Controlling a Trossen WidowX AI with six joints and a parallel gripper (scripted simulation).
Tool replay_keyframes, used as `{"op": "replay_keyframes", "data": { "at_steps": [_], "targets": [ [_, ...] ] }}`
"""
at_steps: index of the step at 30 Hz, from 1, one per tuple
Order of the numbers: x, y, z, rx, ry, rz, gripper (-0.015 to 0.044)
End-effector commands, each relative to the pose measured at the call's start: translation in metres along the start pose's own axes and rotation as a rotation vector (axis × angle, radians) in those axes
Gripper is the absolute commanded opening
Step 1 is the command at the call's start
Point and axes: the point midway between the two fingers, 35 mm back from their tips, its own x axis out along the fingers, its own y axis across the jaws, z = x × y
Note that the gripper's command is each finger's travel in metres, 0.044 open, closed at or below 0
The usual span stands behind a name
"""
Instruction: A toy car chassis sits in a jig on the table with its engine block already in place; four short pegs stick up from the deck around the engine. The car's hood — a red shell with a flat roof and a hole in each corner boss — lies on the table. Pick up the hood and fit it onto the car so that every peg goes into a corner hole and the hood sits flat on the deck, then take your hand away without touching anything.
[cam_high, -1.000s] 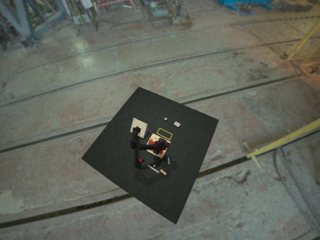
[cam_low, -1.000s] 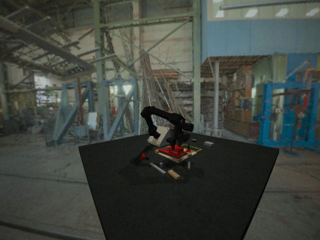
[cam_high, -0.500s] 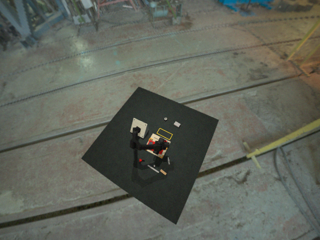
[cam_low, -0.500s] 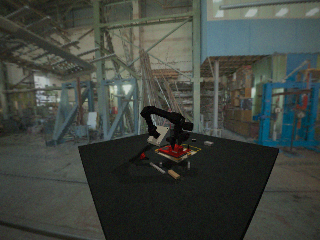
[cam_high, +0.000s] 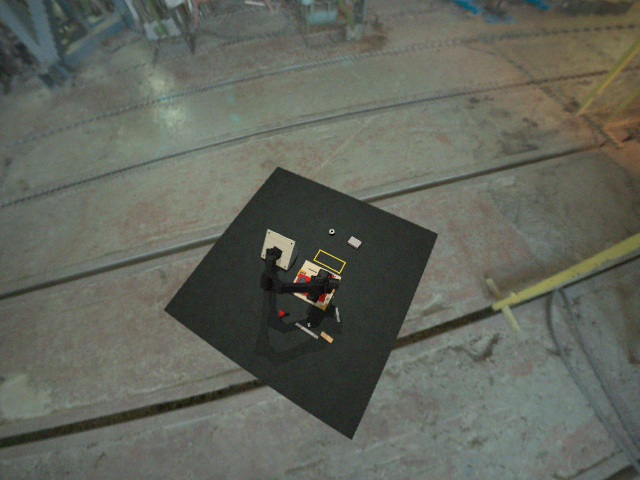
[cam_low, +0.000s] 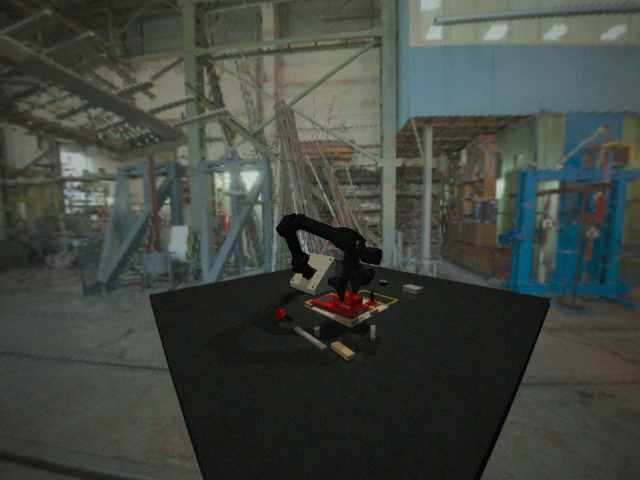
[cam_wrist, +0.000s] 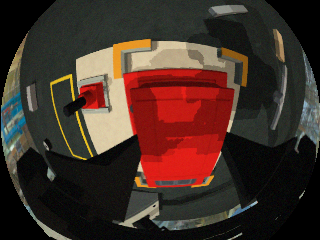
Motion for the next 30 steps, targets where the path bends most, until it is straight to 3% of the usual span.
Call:
{"op": "replay_keyframes", "data": {
  "at_steps": [1, 30],
  "targets": [
    [0.003, 0.0, -0.001, -0.006, 0.002, -0.004, 0.0],
    [0.014, 0.0, 0.001, -0.006, 0.0, -0.008, 0.0]
  ]
}}
